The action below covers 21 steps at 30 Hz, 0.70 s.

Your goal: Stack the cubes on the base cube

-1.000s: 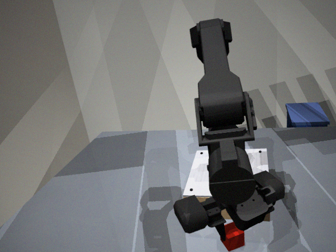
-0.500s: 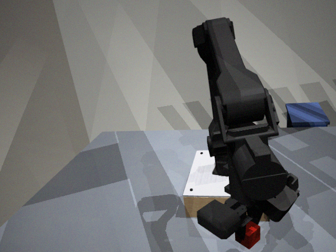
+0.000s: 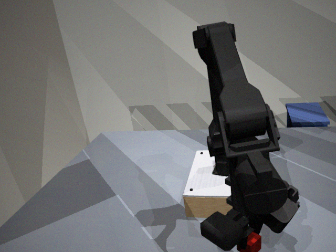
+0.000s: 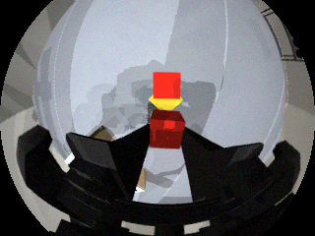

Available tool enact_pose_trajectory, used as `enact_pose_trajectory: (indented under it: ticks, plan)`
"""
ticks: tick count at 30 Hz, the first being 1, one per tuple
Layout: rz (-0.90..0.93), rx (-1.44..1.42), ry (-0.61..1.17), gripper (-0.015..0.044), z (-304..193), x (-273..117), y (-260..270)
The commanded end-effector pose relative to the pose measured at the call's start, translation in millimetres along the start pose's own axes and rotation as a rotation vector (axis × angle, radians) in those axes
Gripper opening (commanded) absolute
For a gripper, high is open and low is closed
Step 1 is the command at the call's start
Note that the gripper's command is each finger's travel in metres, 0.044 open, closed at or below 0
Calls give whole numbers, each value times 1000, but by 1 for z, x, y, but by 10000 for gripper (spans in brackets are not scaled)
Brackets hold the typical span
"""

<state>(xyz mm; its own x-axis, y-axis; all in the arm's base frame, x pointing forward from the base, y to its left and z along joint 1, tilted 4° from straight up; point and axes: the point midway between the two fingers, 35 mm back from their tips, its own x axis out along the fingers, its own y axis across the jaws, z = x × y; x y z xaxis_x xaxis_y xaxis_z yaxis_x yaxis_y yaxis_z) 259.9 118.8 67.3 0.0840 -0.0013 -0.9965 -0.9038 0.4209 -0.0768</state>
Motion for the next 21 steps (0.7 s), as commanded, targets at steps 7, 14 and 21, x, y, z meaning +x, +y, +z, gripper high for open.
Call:
enact_pose_trajectory:
  ticks: [7, 14, 21]
  plan:
    - [-2, -6, 4, 105, -1, 4, 0]
    - [-2, -5, 4, 105, 0, 12, 0]
    - [-2, -2, 4, 105, 0, 31, -1]
